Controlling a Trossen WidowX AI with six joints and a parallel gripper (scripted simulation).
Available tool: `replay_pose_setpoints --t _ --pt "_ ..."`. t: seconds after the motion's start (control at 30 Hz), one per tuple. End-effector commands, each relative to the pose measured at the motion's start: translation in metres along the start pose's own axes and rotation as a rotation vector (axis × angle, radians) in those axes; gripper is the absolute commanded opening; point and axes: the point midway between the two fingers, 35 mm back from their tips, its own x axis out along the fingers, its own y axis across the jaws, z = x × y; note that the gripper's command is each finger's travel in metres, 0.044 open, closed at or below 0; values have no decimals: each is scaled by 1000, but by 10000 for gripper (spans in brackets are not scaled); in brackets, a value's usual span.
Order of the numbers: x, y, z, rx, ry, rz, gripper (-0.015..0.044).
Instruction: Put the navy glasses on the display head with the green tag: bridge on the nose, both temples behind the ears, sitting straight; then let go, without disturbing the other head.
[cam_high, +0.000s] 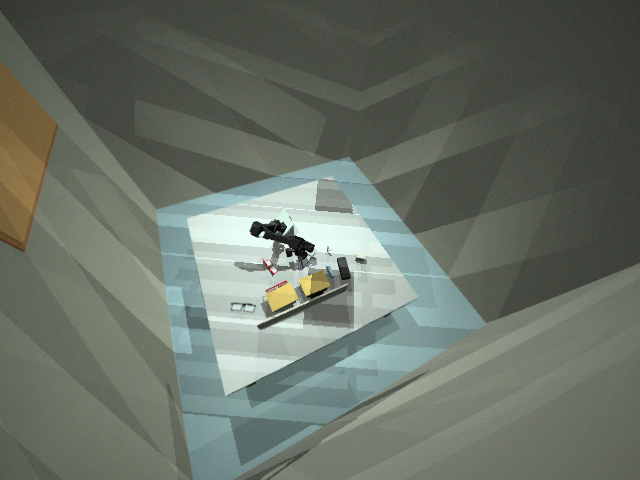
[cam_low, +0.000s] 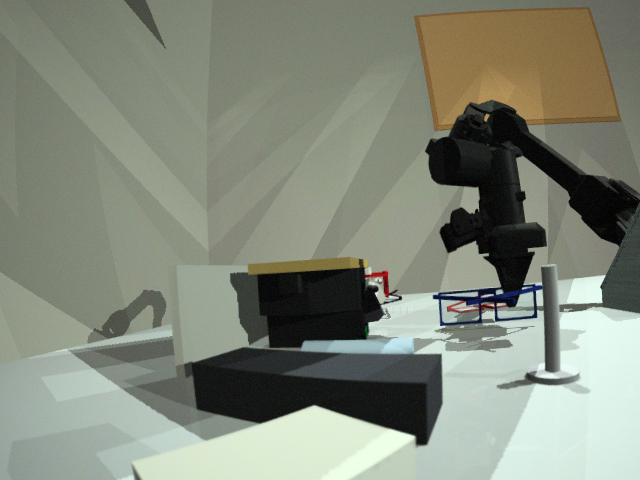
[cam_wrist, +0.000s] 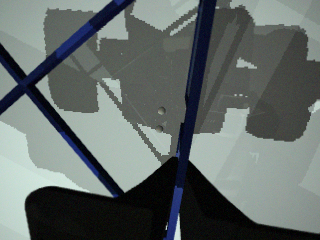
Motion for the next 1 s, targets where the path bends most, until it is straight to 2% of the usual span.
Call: replay_pose_setpoints --t 0.0,0.4,0.63,0.97 --pt "-22 3 3 5 -8 13 0" --pt "-88 6 4 5 -8 8 0" --pt "-92 11 4 25 -8 8 0" --pt "-100 61 -3 155 -6 20 0"
